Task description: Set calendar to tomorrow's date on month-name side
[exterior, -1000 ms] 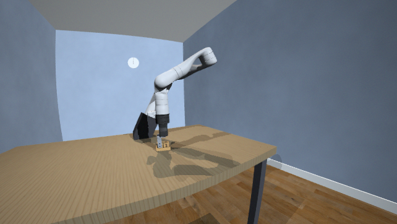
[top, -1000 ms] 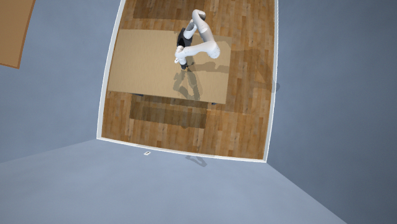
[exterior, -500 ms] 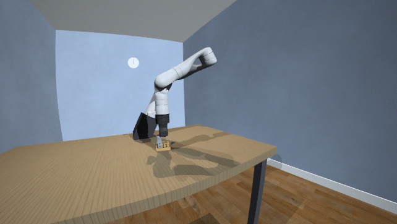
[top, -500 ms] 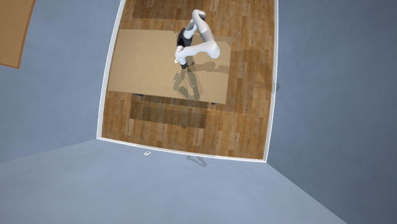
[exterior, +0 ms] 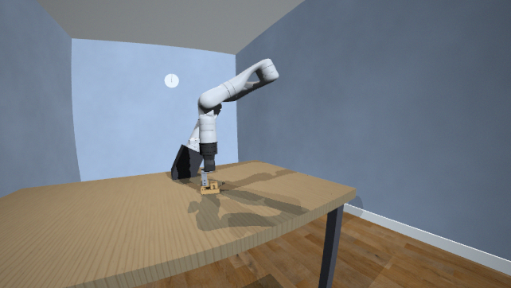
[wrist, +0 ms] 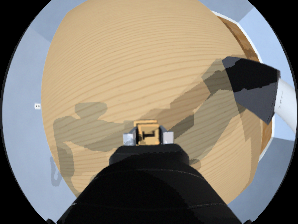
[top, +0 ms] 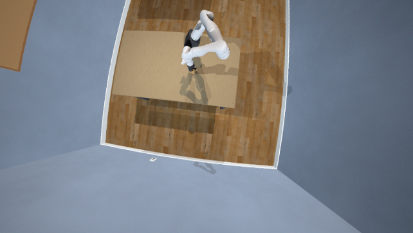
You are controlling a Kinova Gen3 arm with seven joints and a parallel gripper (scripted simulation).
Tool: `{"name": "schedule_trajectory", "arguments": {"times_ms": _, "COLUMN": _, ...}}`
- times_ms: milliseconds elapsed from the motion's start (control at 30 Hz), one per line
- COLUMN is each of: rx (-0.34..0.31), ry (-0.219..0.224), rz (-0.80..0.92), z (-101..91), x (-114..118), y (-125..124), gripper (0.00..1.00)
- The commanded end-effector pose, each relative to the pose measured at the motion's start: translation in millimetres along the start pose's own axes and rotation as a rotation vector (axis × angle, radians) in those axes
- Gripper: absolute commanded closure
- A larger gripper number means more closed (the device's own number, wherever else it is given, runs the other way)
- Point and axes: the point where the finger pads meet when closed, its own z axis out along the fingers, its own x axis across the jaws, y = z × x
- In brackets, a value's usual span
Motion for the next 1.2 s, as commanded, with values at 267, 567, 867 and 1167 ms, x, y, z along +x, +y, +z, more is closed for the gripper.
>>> {"name": "schedule_trajectory", "arguments": {"times_ms": 267, "rx": -0.005, "ry": -0.017, "rz": -0.002, "z": -60.4, "x": -4.9, "y": 2.3, "gripper": 0.4}}
{"name": "schedule_trajectory", "arguments": {"times_ms": 567, "rx": -0.005, "ry": -0.017, "rz": -0.002, "z": -81.4, "x": -4.5, "y": 2.2, "gripper": 0.4}}
{"name": "schedule_trajectory", "arguments": {"times_ms": 867, "rx": -0.005, "ry": -0.017, "rz": -0.002, "z": -83.1, "x": -4.5, "y": 2.2, "gripper": 0.4}}
{"name": "schedule_trajectory", "arguments": {"times_ms": 1167, "rx": -0.004, "ry": -0.017, "rz": 0.003, "z": -83.0, "x": -4.5, "y": 3.0, "gripper": 0.4}}
